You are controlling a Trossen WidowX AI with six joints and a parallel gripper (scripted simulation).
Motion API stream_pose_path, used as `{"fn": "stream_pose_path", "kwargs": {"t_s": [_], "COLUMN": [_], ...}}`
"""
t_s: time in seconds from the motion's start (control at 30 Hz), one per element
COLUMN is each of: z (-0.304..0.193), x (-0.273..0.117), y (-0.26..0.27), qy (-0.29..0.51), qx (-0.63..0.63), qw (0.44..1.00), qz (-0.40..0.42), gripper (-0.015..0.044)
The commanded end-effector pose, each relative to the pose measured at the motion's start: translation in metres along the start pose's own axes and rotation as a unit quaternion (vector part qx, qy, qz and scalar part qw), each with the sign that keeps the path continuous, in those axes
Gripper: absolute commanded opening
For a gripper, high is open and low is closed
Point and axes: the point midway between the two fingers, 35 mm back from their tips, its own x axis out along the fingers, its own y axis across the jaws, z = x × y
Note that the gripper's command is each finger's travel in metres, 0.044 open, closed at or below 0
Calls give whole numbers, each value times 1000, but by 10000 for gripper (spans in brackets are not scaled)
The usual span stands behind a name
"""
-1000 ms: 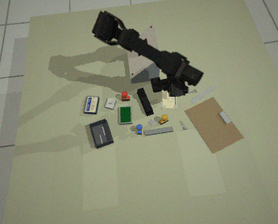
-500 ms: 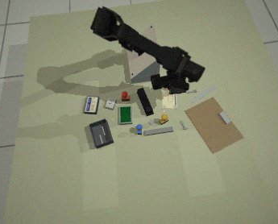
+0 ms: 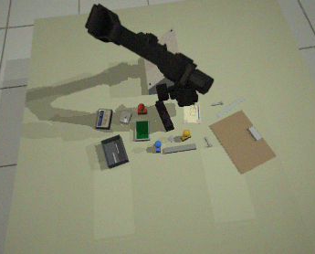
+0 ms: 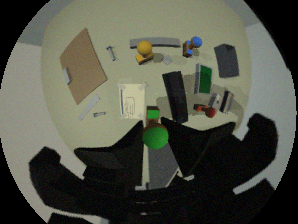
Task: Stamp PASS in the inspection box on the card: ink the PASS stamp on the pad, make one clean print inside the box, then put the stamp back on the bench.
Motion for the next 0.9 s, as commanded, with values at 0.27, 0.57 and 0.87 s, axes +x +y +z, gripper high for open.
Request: {"fn": "stream_pose_path", "kwargs": {"t_s": [0.27, 0.57, 0.87], "z": [-17, -17, -16], "x": [3, 14, 28], "y": [-35, -34, -34], "qy": [3, 3, 3], "qx": [-3, -4, -4], "qw": [1000, 1000, 1000], "qz": [-6, -5, -5], "gripper": [0, 0, 0]}}
